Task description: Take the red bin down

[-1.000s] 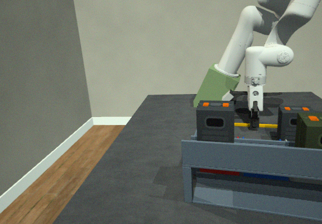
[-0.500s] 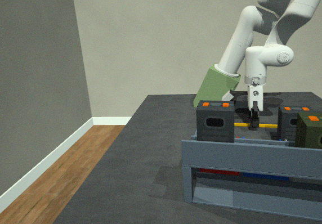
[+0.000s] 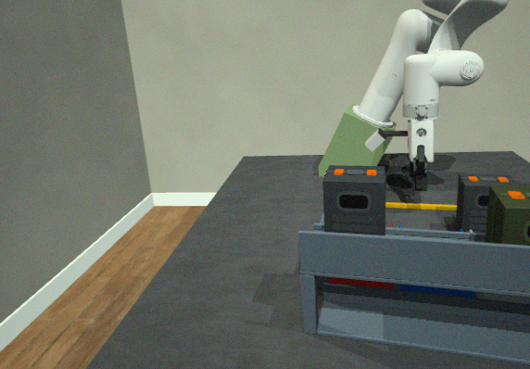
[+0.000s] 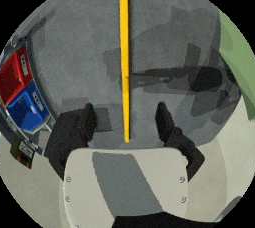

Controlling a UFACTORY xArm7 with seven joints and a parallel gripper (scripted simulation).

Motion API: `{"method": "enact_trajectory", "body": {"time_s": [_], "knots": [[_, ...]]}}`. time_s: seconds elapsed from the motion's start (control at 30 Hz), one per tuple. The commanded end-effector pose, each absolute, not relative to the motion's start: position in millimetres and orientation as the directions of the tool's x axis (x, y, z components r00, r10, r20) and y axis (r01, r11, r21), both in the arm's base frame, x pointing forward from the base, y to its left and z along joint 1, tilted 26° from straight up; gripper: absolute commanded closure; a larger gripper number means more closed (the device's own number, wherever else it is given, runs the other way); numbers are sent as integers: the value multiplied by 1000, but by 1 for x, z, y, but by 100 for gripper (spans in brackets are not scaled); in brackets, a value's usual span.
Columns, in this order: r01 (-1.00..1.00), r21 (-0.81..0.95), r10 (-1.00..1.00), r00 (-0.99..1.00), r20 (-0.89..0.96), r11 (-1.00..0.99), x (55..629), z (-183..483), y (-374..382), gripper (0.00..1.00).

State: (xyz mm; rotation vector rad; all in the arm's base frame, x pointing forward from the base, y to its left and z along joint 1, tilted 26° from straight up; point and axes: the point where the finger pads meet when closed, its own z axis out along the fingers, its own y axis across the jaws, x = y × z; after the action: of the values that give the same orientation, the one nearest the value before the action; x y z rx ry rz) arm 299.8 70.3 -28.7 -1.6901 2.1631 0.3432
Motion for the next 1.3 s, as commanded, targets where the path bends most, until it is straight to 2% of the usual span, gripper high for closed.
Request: {"method": "enact_trajectory", "body": {"time_s": [0.0, 0.13, 0.53, 0.7, 1.27], "knots": [[-967, -37, -877, -211, -433, 251, 299, -18, 65, 0], [-968, -33, -876, -211, -433, 250, 293, 21, 47, 0], [-968, -33, -876, -211, -433, 250, 293, 21, 47, 0], [-968, -33, -876, -211, -433, 250, 289, 48, 36, 0], [-968, -34, -876, -211, -433, 250, 291, 40, 40, 0]]}}
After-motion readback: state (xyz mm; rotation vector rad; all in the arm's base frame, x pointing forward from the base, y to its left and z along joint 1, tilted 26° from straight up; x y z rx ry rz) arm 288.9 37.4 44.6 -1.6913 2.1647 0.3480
